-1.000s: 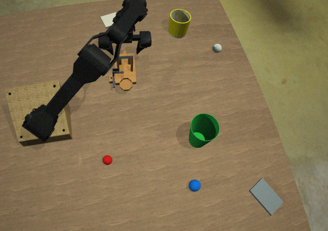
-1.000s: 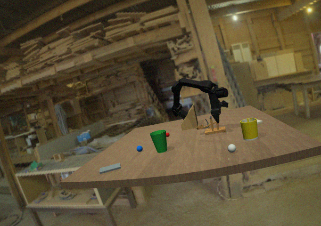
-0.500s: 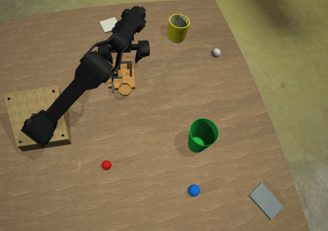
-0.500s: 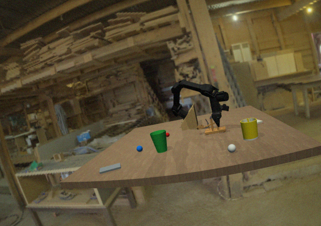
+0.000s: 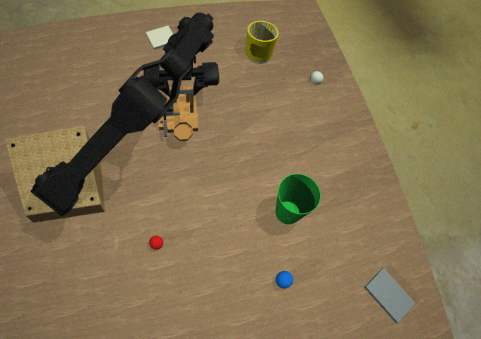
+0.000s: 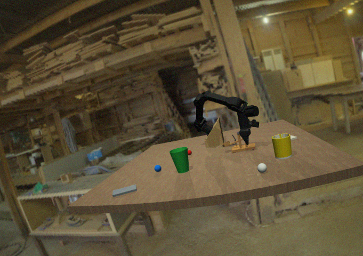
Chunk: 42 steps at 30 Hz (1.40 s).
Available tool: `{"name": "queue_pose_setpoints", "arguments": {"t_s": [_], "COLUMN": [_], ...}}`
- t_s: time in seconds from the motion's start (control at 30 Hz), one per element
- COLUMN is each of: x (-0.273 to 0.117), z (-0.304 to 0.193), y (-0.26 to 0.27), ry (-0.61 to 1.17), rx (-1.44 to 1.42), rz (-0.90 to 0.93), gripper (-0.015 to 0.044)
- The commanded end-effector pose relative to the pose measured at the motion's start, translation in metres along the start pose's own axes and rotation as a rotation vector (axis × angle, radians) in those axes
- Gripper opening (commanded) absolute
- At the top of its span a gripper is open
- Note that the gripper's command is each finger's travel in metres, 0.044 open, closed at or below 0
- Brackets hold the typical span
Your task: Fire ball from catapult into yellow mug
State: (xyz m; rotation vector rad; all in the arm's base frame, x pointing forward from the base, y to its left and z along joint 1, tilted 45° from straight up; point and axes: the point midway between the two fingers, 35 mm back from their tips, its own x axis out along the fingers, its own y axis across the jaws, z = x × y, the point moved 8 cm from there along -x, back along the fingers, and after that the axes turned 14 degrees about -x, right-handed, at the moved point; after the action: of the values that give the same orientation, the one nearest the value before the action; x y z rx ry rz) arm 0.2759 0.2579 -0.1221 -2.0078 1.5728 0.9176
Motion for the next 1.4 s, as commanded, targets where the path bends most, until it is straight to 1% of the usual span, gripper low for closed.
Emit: {"name": "queue_pose_setpoints", "arguments": {"t_s": [0.0,0.07,0.27,0.3,0.4,0.43,0.67,1.37], "x": [0.000,0.000,0.000,-0.003,-0.039,-0.048,-0.050,-0.048], "z": [0.000,0.000,0.000,0.000,0.001,0.001,0.001,-0.004], "y": [0.000,0.000,0.000,0.000,0.000,0.000,0.000,-0.010], "ry": [-0.001,-0.001,-0.001,-0.001,-0.003,-0.004,-0.004,0.002], "rx": [0.001,0.001,0.001,0.001,-0.002,-0.002,0.019,0.721], "rz": [0.000,0.000,0.000,0.000,0.002,0.003,0.003,0.000], "gripper": [0.0204,0.0151,0.0111,0.0085,0.0006,0.0000,0.0000,0.0000]}}
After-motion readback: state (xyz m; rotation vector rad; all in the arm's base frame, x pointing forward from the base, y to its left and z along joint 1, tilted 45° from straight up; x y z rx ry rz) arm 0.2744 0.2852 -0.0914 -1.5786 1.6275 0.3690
